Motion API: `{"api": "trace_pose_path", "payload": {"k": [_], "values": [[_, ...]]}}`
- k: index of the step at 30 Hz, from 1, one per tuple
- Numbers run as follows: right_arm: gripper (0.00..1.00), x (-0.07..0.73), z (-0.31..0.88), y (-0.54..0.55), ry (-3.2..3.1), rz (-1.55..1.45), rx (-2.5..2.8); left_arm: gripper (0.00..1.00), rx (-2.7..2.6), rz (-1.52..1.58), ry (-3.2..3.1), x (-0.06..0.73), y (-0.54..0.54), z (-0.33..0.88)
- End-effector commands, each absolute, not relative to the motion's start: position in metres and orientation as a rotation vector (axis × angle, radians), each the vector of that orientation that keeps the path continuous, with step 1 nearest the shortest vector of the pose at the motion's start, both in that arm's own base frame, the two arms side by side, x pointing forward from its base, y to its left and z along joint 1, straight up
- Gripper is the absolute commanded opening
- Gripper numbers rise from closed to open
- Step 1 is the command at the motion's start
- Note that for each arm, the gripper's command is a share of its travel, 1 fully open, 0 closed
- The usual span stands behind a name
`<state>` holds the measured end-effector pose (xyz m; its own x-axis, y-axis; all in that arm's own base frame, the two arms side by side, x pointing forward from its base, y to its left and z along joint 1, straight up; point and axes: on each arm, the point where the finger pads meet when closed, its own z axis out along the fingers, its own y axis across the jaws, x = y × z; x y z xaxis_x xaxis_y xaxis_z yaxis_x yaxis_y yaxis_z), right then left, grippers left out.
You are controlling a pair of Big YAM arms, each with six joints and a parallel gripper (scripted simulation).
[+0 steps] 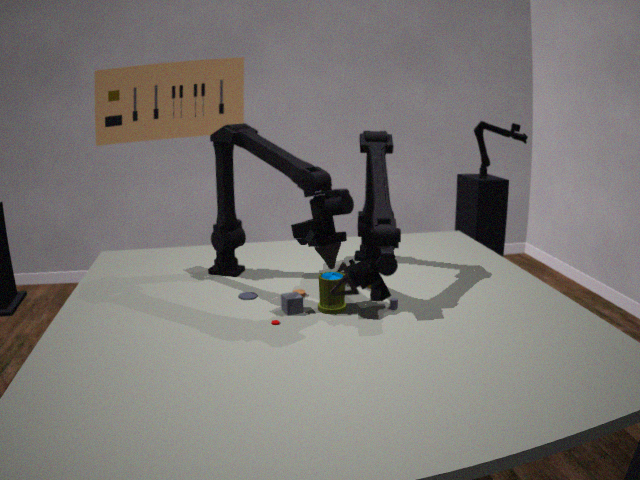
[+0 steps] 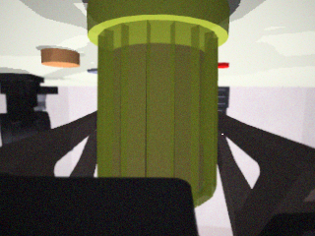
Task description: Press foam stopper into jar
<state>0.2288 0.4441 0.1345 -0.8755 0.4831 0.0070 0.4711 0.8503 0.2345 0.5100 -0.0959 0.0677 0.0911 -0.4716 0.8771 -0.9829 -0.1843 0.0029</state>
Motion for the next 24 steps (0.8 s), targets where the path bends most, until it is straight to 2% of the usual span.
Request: {"api": "trace_pose_path", "payload": {"k": [1,4,24], "values": [[0.0,0.24,0.178,0.458,2.936,0.463,0.776,0.64,1.715,1.058,-1.468,0.512,-0.098,0.089],[0.0,0.239,0.155,0.456,2.957,0.39,0.781,0.64,1.715,1.058,-1.468,0.512,-0.098,0.089],[0.0,0.24,0.179,0.458,2.936,0.464,0.775,0.64,1.715,1.058,-1.468,0.512,-0.098,0.089]]}}
